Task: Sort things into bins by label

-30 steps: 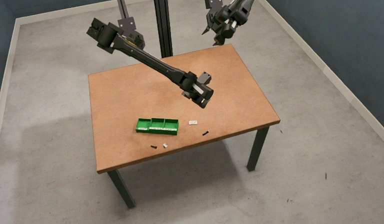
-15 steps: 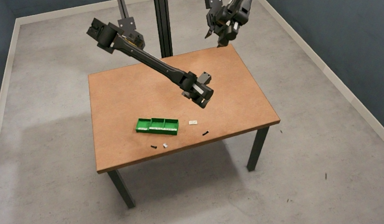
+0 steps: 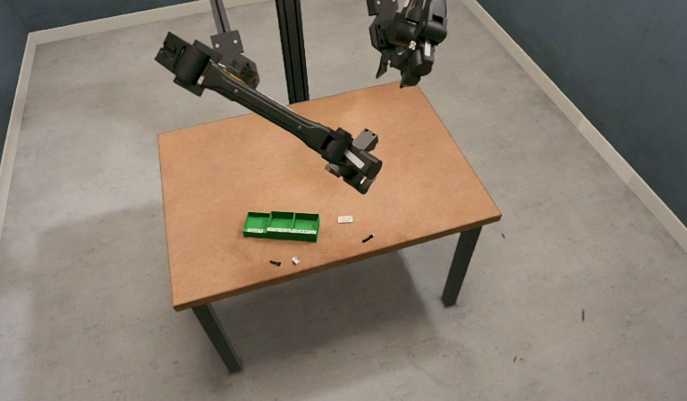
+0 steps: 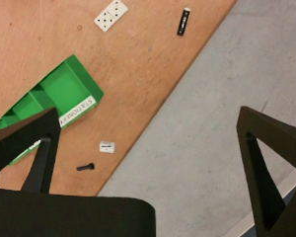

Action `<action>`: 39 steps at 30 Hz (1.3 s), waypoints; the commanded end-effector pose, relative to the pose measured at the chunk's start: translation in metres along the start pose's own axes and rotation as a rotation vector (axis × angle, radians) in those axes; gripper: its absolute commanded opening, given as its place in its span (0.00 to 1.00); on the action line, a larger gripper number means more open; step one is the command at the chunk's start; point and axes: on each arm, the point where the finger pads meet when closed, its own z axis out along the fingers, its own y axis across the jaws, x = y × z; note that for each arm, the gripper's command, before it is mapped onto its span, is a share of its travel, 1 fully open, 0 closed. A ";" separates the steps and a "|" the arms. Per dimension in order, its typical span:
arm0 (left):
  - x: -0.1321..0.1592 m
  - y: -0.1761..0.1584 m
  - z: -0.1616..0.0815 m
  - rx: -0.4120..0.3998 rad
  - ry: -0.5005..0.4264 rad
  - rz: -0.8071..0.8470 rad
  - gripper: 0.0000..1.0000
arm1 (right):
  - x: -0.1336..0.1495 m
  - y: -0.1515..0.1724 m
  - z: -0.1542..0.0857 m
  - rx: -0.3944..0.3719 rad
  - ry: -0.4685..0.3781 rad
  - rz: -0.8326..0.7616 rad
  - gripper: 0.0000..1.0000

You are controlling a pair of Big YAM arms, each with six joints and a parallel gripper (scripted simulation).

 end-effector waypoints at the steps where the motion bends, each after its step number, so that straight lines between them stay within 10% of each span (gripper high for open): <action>1: -0.019 0.013 -0.019 -0.044 -0.050 -0.058 1.00 | 0.000 -0.002 -0.003 0.008 -0.002 0.002 1.00; 39: 0.000 0.092 -0.037 -0.334 -0.060 -0.400 1.00 | 0.000 -0.002 -0.003 0.008 -0.002 0.002 1.00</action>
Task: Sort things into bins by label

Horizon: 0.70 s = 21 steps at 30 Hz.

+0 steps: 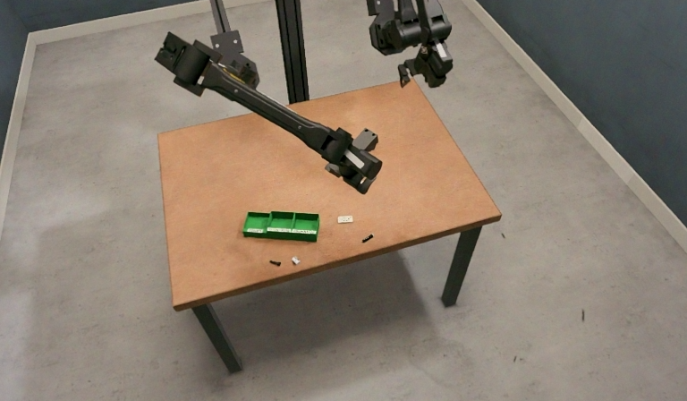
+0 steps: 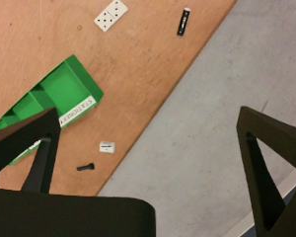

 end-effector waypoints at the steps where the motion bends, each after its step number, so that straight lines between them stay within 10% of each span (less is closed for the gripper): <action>1: -0.020 0.001 -0.019 -0.003 -0.048 -0.006 1.00 | 0.000 -0.002 -0.003 0.008 -0.002 0.002 1.00; 21: -0.020 0.004 -0.019 -0.014 -0.049 -0.019 1.00 | 0.000 -0.002 -0.003 0.008 -0.002 0.002 1.00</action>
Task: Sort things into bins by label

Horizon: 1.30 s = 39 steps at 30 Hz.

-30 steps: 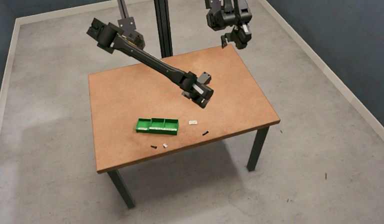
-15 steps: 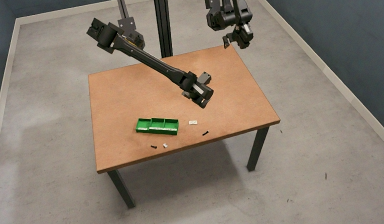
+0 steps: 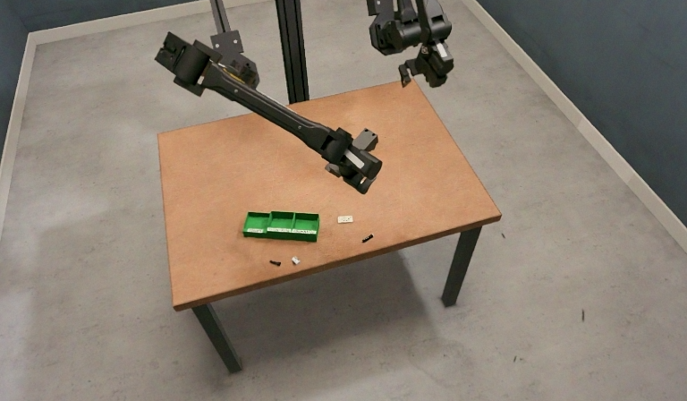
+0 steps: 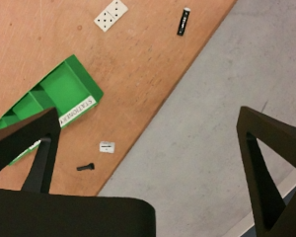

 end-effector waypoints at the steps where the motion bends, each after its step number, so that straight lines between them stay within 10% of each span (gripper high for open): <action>1: -0.020 0.000 -0.019 -0.002 -0.048 -0.001 1.00 | 0.000 -0.002 -0.003 0.008 -0.002 0.002 1.00; 39: -0.020 0.000 -0.019 -0.002 -0.048 -0.001 1.00 | 0.004 0.001 0.016 -0.008 0.004 -0.003 1.00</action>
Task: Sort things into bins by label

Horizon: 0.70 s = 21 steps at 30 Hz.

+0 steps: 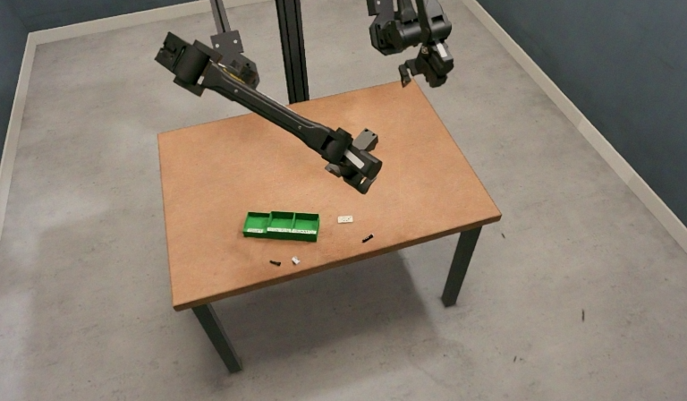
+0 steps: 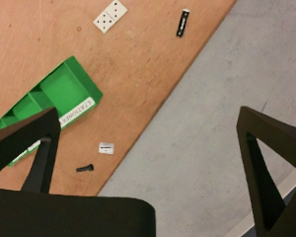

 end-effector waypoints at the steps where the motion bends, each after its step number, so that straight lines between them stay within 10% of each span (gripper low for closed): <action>1: -0.020 0.000 -0.019 -0.003 -0.048 -0.001 1.00 | 0.006 0.001 0.024 -0.010 0.008 -0.003 1.00; 7: -0.020 0.000 -0.019 -0.003 -0.048 -0.001 1.00 | 0.017 0.000 0.073 -0.011 0.008 -0.003 1.00; 21: -0.020 0.000 -0.019 -0.003 -0.048 -0.001 1.00 | 0.060 0.041 0.063 0.033 0.030 0.364 1.00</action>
